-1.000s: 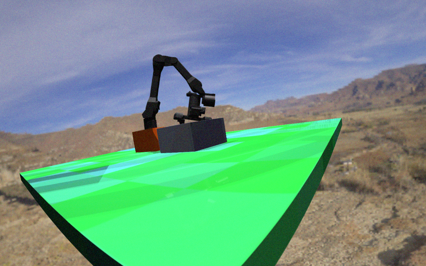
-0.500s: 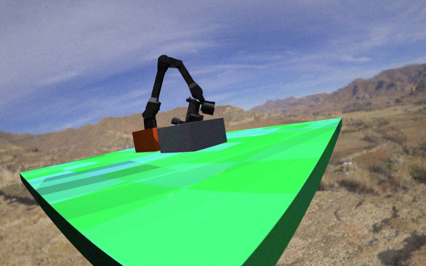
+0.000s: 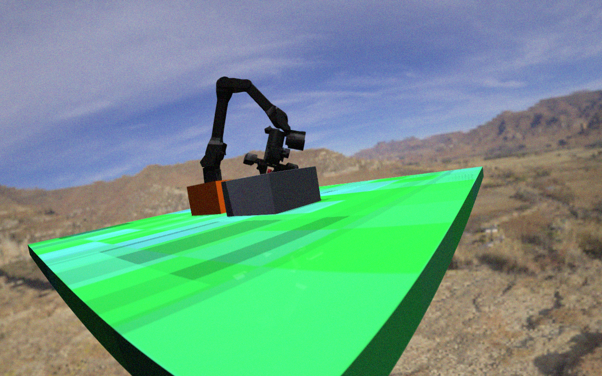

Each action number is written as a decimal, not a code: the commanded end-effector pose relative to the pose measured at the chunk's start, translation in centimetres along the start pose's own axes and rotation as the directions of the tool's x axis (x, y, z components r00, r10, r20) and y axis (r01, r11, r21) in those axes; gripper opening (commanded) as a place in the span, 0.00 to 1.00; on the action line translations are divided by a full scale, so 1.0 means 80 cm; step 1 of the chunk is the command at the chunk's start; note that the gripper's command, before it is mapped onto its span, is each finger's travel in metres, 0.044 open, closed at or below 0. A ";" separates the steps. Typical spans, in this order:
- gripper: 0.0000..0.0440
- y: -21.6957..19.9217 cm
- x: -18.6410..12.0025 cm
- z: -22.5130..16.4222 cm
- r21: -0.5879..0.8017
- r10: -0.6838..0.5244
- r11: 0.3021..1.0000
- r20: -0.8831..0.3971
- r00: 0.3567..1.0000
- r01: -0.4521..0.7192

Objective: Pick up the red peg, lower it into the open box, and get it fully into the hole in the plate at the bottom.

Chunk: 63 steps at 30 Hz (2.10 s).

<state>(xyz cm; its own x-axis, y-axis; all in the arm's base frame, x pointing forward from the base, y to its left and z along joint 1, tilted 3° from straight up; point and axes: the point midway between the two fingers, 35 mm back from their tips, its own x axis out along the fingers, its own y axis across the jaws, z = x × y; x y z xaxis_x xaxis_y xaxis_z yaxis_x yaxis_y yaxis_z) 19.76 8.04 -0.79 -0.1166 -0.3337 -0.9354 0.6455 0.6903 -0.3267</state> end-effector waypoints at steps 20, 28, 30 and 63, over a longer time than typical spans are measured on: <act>0.00 -0.017 -0.082 0.111 0.170 0.040 0.984 0.107 0.993 -0.058; 0.00 -0.031 -0.080 0.159 0.244 0.044 0.967 0.111 0.993 -0.070; 0.00 -0.035 -0.077 0.171 0.257 0.045 0.964 0.110 0.993 -0.072; 0.53 -0.035 0.029 0.271 0.149 0.180 0.973 -0.020 0.983 -0.175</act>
<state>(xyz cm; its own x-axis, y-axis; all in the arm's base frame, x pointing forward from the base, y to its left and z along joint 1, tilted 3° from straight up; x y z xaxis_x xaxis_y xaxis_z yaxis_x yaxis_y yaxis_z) 33.08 -8.20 0.86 -0.0307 -0.2078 -0.9777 0.7646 0.6252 -0.1568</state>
